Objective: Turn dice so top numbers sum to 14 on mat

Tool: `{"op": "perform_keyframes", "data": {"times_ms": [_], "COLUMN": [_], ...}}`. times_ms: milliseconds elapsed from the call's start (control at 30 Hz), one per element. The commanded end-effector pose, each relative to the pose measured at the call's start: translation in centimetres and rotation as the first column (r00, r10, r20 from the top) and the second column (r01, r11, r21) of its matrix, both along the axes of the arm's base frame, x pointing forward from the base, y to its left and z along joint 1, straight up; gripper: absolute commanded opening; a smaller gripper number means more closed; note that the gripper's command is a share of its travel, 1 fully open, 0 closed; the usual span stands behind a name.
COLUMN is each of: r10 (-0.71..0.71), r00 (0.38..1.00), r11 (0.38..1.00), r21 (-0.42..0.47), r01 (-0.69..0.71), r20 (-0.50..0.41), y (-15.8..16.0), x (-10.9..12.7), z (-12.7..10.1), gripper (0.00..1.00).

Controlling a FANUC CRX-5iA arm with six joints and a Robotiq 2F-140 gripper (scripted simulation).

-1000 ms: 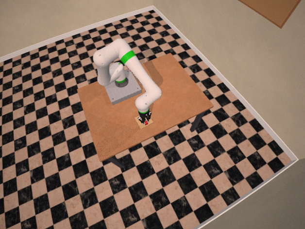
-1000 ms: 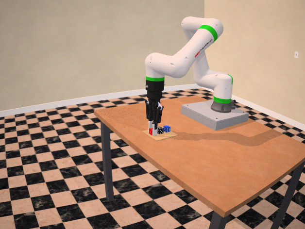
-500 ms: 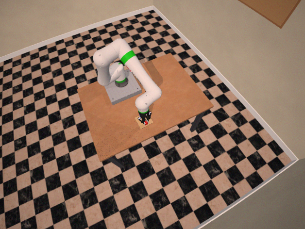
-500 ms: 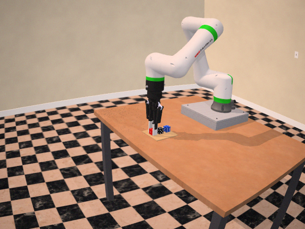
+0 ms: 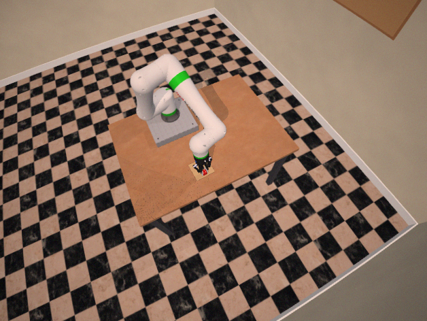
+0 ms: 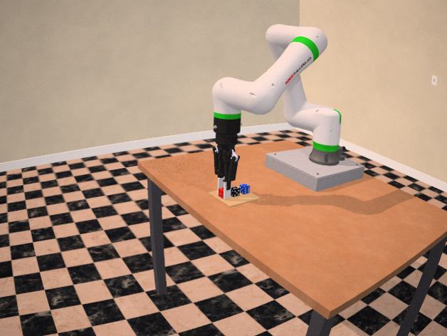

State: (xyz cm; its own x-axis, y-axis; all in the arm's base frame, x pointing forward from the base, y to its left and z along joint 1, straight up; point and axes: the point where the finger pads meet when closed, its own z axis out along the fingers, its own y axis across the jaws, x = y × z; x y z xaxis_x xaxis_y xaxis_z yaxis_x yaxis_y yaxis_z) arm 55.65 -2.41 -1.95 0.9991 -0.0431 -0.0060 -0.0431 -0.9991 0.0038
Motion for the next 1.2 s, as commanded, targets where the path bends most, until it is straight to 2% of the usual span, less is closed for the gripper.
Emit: {"op": "perform_keyframes", "data": {"times_ms": [0, 1167], "r10": [0.0, 0.0], "r00": [1.0, 1.0], "r11": [1.0, 1.0], "r21": [0.0, 0.0], "r01": [0.0, 0.0], "r20": [0.0, 0.0], "y": [0.0, 0.0], "x": [0.02, 0.02], "z": [0.02, -0.36], "gripper": [0.16, 0.16]}}
